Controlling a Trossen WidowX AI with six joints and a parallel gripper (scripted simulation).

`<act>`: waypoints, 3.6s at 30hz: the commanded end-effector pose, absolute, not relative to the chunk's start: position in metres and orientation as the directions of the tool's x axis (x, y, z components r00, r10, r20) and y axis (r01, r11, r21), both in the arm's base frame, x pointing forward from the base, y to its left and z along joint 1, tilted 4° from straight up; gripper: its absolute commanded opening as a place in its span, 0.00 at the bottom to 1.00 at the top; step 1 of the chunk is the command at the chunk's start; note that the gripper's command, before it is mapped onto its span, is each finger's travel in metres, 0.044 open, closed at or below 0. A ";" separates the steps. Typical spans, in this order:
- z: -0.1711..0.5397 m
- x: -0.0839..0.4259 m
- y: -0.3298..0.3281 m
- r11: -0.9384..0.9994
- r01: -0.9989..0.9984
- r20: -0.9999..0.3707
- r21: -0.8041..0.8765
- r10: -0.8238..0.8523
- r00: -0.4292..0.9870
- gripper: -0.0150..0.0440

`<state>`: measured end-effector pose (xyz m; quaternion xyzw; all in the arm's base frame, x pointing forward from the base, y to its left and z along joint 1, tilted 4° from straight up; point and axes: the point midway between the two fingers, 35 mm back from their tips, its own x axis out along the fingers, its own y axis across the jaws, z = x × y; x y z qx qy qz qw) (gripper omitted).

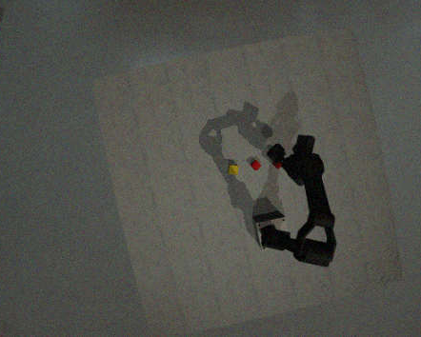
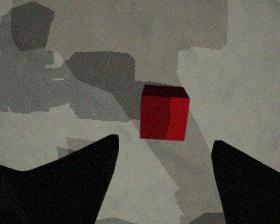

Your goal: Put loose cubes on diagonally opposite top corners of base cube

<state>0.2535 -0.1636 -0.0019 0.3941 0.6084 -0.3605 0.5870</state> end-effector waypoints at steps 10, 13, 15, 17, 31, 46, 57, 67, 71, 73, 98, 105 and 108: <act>-0.022 0.255 -0.164 0.426 0.904 -0.999 0.027 0.047 0.007 0.70; -0.027 0.255 -0.164 0.426 0.904 -0.999 0.027 0.048 0.007 0.70; -0.030 0.255 -0.163 0.426 0.904 -0.999 0.027 0.048 0.007 0.70; -0.034 0.255 -0.163 0.426 0.904 -0.999 0.027 0.048 0.007 0.70; -0.051 0.255 -0.162 0.426 0.904 -0.999 0.027 0.048 0.007 0.61; -0.031 0.257 -0.165 0.426 0.904 -0.999 0.027 0.047 0.007 0.43; 0.003 0.260 -0.168 0.426 0.904 -0.999 0.027 0.047 0.008 0.43; 0.035 0.258 -0.168 0.426 0.904 -0.999 0.027 0.047 0.008 0.43; 0.048 0.257 -0.168 0.426 0.904 -0.999 0.027 0.047 0.007 0.43; 0.055 0.256 -0.167 0.426 0.904 -0.999 0.027 0.047 0.007 0.43; 0.055 0.284 -0.107 0.435 0.900 -0.999 0.034 0.044 0.017 0.43; 0.053 0.291 -0.086 0.432 0.901 -0.999 0.036 0.044 0.019 0.43; 0.052 0.293 -0.077 0.428 0.903 -0.999 0.037 0.045 0.019 0.43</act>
